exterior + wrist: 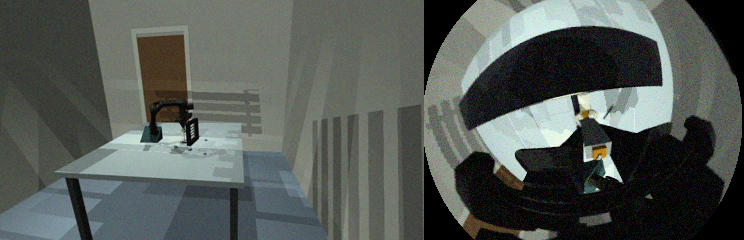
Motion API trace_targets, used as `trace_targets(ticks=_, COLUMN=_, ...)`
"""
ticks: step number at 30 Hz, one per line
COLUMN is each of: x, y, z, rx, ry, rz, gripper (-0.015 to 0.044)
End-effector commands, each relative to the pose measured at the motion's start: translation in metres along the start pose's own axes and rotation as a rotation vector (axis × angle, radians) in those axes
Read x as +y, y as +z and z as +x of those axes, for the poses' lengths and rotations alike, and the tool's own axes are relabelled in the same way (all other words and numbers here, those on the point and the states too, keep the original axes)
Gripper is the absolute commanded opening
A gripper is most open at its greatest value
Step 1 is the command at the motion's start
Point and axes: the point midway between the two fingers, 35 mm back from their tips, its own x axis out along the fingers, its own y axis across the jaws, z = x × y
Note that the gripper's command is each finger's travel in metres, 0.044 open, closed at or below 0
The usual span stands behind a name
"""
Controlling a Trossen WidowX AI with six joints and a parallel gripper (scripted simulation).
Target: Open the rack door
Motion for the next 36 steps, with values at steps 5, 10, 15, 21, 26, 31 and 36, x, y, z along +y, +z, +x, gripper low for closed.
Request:
trace_targets(ticks=5, x=0.0005, y=-0.0009, z=0.0007, rx=0.003, ry=-0.001, rz=0.318, gripper=0.0016)
trace_targets(ticks=10, x=0.0005, y=-0.0009, z=0.0007, rx=0.003, ry=-0.002, rz=0.564, gripper=0.0016)
trace_targets(ticks=15, x=0.0004, y=-0.0008, z=0.0007, rx=0.002, ry=-0.002, rz=0.811, gripper=0.0016)
trace_targets(ticks=21, x=0.0004, y=-0.001, z=0.0008, rx=0.002, ry=-0.003, rz=1.106, gripper=0.0016)
trace_targets(ticks=26, x=0.0003, y=-0.0009, z=0.0008, rx=0.002, ry=-0.003, rz=1.353, gripper=0.0016)
trace_targets(ticks=31, x=0.0001, y=-0.0008, z=0.0009, rx=0.0, ry=-0.004, rz=1.599, gripper=0.0016)
trace_targets(ticks=36, x=0.0, y=-0.0007, z=0.0009, rx=-0.001, ry=-0.004, rz=1.837, gripper=0.0016)
